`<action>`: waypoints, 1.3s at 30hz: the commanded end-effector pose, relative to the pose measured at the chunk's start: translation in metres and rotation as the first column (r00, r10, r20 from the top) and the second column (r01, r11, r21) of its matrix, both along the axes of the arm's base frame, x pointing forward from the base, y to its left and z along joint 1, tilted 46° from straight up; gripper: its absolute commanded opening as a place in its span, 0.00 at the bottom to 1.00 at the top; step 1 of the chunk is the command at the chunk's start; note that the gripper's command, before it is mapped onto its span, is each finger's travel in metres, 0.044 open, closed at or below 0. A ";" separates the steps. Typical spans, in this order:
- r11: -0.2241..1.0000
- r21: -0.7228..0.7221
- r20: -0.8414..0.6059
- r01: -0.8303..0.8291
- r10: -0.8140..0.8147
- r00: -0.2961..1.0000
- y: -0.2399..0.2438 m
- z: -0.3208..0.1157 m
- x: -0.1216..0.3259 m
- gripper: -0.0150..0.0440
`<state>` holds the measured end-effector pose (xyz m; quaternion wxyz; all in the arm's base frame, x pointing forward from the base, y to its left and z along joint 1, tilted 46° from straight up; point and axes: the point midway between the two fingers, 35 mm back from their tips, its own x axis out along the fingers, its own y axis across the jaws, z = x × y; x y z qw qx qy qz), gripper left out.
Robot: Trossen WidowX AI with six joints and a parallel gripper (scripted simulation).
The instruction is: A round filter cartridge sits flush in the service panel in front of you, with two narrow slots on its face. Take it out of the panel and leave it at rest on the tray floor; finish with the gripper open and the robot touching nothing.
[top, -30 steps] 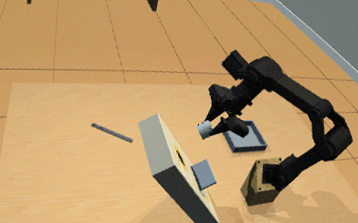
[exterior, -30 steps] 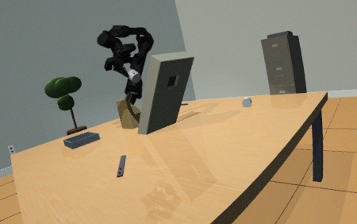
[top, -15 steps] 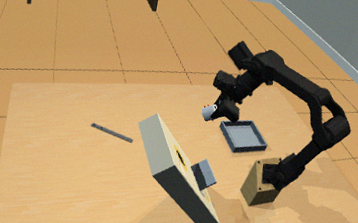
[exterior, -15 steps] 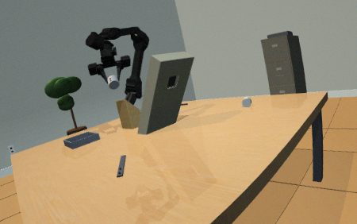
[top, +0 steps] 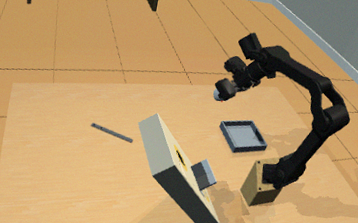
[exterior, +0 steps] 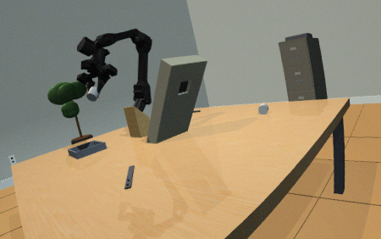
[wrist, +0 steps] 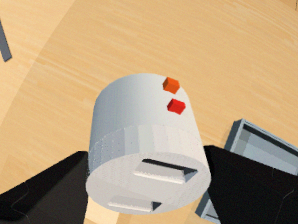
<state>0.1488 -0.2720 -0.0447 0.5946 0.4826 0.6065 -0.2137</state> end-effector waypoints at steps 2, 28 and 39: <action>0.999 -0.029 -0.027 0.044 -0.044 0.999 -0.011 -0.002 -0.004 0.25; 0.897 -0.182 -0.378 0.403 -0.442 0.813 0.034 -0.106 -0.165 0.25; 0.872 -0.208 -0.428 0.443 -0.489 0.760 0.056 -0.122 -0.188 0.25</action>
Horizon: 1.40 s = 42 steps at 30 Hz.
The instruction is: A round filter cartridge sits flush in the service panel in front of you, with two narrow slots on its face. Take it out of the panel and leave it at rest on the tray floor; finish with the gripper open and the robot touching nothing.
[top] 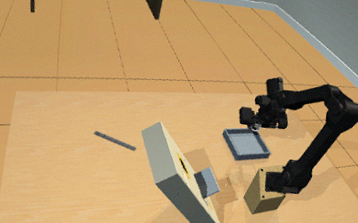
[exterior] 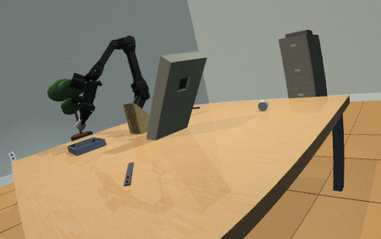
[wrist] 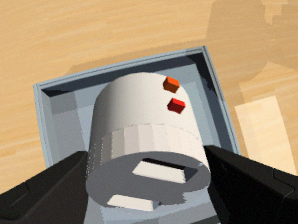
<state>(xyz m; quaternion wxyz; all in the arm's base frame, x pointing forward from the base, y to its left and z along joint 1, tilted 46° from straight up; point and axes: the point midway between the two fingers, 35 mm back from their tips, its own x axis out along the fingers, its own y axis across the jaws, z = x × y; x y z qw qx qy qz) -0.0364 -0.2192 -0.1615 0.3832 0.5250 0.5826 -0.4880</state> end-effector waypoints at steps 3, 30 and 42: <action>1.000 -0.005 -0.009 0.006 -0.006 1.000 0.013 -0.017 -0.005 0.25; 1.000 0.008 -0.006 0.011 -0.011 1.000 0.049 -0.049 -0.008 0.88; 1.000 0.008 -0.004 0.010 -0.010 1.000 0.002 -0.001 -0.001 1.00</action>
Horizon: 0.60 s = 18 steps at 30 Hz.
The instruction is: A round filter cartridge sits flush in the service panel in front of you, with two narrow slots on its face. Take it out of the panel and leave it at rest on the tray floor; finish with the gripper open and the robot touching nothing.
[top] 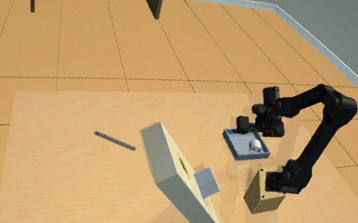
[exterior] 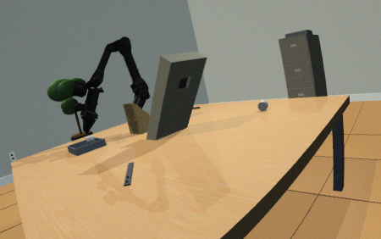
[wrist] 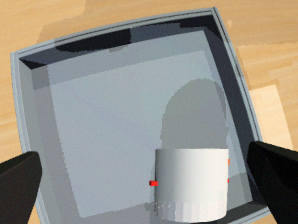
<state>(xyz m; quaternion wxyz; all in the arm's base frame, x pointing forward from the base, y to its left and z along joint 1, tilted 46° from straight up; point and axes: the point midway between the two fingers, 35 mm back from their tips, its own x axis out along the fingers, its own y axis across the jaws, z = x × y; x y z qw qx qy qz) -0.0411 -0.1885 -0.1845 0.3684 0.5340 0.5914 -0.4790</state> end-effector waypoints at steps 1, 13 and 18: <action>0.999 -0.033 0.001 0.001 -0.001 1.000 -0.030 0.024 0.004 1.00; 0.999 -0.044 -0.003 -0.004 0.004 1.000 -0.026 0.016 0.002 1.00; 0.999 -0.044 -0.003 -0.004 0.004 1.000 -0.026 0.016 0.002 1.00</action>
